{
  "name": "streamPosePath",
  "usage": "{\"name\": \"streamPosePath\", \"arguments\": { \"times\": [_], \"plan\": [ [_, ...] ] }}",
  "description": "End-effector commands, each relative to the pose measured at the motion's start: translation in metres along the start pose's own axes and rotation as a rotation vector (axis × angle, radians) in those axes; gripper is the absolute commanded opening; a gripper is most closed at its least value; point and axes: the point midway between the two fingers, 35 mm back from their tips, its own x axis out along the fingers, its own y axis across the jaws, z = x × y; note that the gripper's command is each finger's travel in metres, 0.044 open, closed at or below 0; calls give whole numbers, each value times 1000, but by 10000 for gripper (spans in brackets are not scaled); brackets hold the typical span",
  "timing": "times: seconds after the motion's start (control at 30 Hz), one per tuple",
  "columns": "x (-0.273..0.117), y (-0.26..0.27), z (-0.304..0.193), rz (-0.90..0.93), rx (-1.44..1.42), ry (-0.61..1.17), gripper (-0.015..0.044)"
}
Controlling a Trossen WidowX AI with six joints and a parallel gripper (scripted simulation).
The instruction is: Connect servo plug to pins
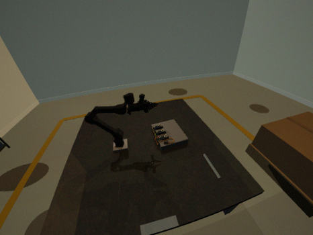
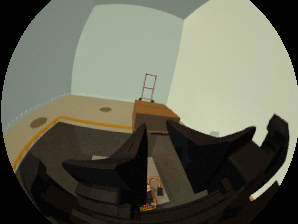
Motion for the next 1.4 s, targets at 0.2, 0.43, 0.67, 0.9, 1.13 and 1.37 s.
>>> {"name": "streamPosePath", "arguments": {
  "times": [0.2,0.43,0.67,0.9,1.13,1.37],
  "plan": [
    [6,-18,-33,-87,259,24,115],
    [27,-19,-50,-74,258,171,115],
    [54,-21,-82,-52,260,408,115],
    [74,-22,-117,-25,268,644,115],
    [84,-22,-153,6,282,880,115],
    [87,-22,-188,42,302,1114,115]
  ]
}}
